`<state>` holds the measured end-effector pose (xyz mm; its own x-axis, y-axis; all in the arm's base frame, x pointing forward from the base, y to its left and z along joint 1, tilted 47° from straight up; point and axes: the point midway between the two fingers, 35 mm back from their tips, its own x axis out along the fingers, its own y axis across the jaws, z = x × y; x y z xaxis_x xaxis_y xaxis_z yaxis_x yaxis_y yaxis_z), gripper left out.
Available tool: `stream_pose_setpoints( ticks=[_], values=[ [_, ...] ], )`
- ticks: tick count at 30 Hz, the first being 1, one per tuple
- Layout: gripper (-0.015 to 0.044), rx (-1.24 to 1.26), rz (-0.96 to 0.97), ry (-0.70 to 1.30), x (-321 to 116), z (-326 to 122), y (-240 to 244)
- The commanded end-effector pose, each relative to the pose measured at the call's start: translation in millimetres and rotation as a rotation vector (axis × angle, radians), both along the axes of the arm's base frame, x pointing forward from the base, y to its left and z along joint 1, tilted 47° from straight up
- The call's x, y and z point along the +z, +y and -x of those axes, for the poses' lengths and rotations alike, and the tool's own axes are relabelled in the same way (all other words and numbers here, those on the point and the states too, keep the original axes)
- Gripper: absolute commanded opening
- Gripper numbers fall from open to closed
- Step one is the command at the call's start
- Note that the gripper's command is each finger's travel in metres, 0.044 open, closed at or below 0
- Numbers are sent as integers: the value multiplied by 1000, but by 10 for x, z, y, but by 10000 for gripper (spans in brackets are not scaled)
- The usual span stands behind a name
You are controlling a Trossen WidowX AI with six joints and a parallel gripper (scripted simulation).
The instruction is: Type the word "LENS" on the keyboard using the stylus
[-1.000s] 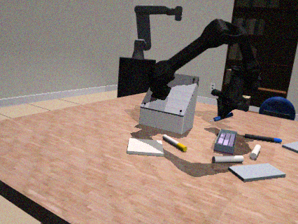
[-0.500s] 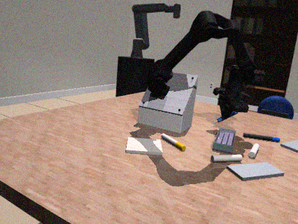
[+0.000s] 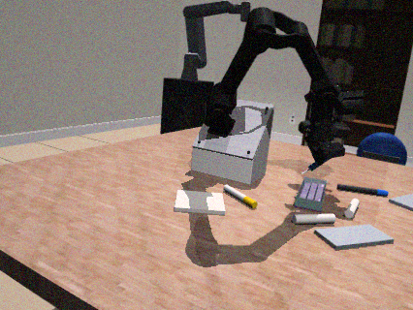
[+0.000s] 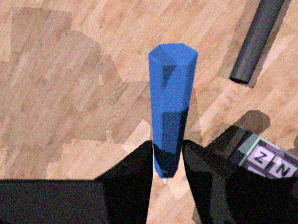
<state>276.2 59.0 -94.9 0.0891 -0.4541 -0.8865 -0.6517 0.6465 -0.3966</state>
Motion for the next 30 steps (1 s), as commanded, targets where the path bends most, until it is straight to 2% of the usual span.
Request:
stream_pose_setpoints(
  ticks=[1, 30],
  values=[
    [0, 12, -52, -64, 102, -57, -25],
    [0, 98, -236, -574, 863, -226, -420]
  ],
)
